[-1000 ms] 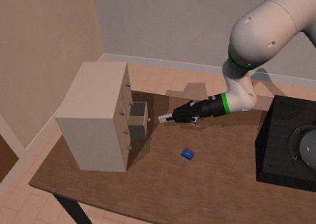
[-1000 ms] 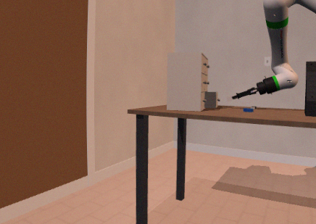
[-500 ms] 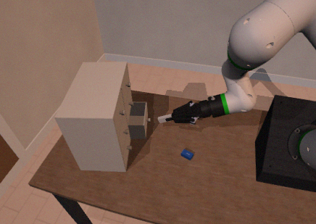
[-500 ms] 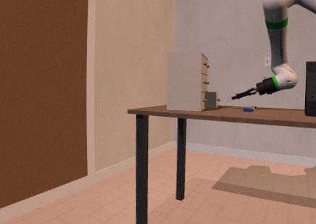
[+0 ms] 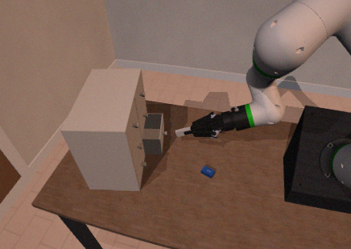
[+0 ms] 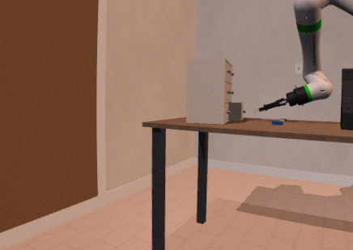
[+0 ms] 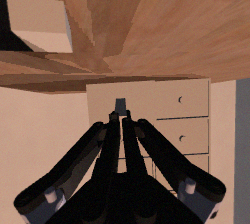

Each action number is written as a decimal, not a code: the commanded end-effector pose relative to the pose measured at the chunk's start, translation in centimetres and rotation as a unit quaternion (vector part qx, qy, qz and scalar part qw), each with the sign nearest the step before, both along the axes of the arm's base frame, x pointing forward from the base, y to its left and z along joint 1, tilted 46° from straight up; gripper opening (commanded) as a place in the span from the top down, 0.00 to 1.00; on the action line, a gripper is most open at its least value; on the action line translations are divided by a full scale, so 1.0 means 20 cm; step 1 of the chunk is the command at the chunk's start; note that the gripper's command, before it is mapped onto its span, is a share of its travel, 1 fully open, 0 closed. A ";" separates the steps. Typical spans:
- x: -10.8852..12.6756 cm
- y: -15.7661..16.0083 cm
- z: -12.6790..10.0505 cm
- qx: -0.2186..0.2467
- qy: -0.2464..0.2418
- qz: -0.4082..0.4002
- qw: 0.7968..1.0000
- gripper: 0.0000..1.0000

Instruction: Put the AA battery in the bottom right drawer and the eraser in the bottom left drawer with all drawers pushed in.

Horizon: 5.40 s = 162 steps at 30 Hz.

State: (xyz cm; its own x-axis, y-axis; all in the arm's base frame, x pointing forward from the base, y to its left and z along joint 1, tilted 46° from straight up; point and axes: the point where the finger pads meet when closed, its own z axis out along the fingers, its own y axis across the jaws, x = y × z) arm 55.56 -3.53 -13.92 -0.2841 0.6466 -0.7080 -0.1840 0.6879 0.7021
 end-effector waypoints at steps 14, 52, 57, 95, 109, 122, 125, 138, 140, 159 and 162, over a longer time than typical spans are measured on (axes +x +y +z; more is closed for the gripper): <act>0.01 0.00 0.00 0.000 0.000 0.000 1.000 1.00; 0.22 0.02 0.04 0.000 0.000 0.000 1.000 1.00; 0.26 0.02 0.05 0.000 0.000 0.000 1.000 1.00; 0.49 0.04 0.09 0.000 0.000 0.000 1.000 1.00; 0.52 0.05 0.09 0.000 0.000 0.000 1.000 1.00; 0.52 0.05 0.09 0.000 0.000 0.000 1.000 1.00; 0.52 0.05 0.09 0.000 0.000 0.000 1.000 1.00; 0.52 0.05 0.09 0.000 0.000 0.000 1.000 1.00; 0.52 0.05 0.09 0.000 0.000 0.000 1.000 1.00; 0.52 0.05 0.09 0.000 0.000 0.000 1.000 1.00; 0.52 0.05 0.09 0.000 0.000 0.000 1.000 1.00</act>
